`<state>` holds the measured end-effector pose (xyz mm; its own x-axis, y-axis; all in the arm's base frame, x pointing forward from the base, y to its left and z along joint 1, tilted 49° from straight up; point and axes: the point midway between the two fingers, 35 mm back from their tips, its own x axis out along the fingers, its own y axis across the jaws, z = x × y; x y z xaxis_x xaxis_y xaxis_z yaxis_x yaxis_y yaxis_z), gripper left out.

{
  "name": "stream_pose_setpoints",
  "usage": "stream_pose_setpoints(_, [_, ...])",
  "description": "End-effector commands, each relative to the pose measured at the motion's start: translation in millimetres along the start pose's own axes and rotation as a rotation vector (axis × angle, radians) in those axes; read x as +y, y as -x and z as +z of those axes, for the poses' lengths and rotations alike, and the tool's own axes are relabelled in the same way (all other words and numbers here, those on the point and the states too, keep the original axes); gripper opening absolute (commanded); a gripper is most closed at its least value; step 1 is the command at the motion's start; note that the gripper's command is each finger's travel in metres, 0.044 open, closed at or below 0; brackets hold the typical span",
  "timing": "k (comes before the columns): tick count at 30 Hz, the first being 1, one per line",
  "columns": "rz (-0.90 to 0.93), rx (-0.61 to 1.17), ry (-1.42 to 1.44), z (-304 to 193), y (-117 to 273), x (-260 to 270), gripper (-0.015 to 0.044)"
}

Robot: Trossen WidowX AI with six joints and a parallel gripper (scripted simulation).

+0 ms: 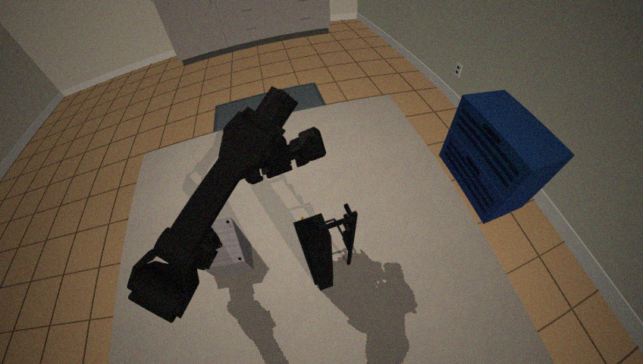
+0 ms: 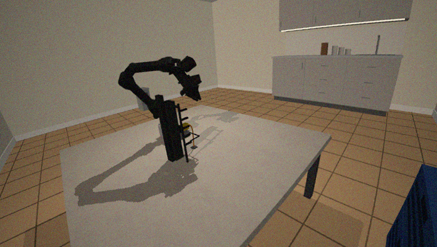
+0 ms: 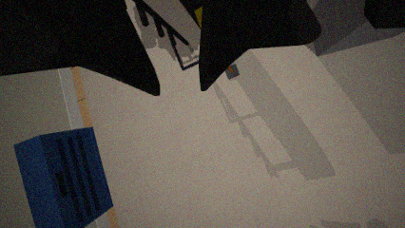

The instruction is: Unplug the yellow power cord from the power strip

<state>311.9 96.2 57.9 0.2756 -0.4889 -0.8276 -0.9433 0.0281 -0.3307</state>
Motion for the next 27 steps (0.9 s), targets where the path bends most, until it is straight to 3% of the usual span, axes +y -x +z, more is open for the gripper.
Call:
stream_pose_setpoints(1, [0.163, 0.168, 0.065, -36.9, -35.3, 12.5, 0.016])
stream_pose_setpoints(6, [0.402, 0.34, 0.16, -83.2, -69.2, 36.2, 0.016])
stream_pose_setpoints(27, [0.411, 0.346, 0.165, -103.2, -64.3, 32.3, 0.016])
